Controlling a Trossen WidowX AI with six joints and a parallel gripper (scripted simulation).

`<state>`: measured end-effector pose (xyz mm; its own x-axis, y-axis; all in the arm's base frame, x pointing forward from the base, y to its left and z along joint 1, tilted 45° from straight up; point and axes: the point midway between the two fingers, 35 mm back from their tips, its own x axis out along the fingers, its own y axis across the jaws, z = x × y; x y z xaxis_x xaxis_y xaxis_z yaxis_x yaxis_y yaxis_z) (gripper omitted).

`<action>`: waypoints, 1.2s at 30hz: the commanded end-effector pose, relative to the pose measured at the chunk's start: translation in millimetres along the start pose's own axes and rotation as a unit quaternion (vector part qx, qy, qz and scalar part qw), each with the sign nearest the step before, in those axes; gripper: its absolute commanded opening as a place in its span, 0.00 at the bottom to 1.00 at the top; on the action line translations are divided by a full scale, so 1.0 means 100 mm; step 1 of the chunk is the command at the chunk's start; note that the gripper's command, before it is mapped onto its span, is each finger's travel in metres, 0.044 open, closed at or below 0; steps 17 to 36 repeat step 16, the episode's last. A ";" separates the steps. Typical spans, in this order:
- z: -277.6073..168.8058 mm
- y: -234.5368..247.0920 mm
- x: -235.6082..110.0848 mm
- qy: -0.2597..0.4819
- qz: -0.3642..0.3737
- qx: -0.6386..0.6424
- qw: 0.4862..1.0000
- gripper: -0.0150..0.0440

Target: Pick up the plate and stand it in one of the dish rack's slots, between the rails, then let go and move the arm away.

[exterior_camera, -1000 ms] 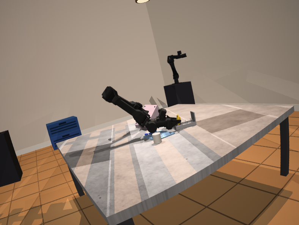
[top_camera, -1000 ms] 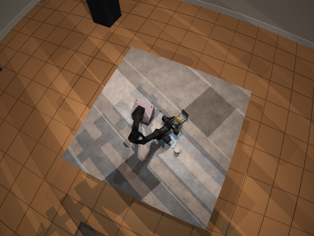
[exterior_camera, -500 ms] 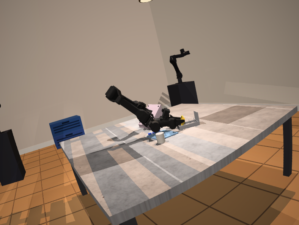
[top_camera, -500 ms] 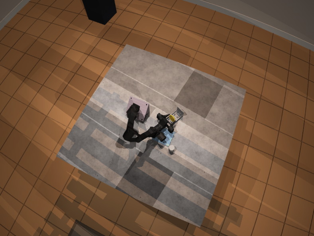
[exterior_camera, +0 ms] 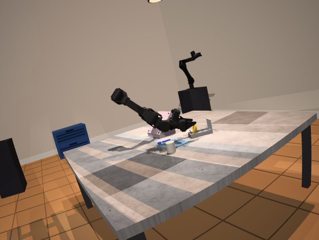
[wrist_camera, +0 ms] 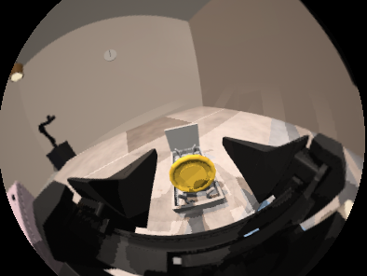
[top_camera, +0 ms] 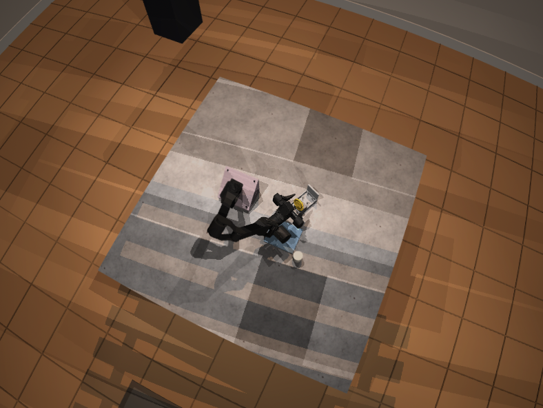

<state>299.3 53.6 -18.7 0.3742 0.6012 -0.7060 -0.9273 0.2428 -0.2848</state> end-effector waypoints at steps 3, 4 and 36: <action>0.72 0.00 -0.07 -0.007 0.006 -0.018 1.000 0.93; 0.78 0.01 -0.08 -0.008 0.007 -0.020 1.000 0.93; 0.86 0.11 -0.03 0.045 0.035 0.049 0.997 0.93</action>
